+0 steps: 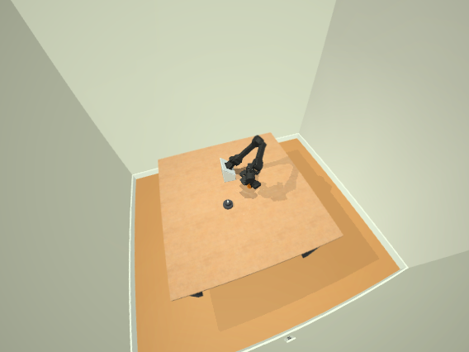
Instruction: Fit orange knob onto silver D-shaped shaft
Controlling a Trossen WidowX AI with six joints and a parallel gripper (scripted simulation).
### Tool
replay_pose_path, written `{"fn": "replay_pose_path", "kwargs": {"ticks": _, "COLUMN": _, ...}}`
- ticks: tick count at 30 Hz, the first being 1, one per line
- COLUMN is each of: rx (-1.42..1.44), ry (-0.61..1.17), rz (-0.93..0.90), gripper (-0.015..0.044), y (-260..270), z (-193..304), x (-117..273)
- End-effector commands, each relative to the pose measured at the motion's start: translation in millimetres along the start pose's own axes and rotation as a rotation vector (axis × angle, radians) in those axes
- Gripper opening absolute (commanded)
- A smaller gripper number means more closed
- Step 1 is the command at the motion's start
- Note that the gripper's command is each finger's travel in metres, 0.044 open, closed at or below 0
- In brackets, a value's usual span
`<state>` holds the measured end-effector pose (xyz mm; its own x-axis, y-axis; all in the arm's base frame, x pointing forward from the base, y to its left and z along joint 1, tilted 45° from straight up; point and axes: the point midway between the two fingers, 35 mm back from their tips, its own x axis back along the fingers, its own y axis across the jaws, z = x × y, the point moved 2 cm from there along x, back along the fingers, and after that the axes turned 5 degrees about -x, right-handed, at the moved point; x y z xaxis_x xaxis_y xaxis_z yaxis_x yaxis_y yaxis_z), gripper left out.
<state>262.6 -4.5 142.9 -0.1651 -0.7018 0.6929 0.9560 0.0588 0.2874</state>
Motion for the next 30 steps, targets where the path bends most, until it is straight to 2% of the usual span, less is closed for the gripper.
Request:
{"fn": "replay_pose_path", "kwargs": {"ticks": 1, "rx": 0.002, "ry": -0.011, "rz": 0.035, "gripper": 0.0, "y": 2, "z": -1, "x": -8}}
{"fn": "replay_pose_path", "kwargs": {"ticks": 30, "rx": 0.009, "ry": -0.005, "rz": 0.05, "gripper": 0.0, "y": 7, "z": -10, "x": -135}}
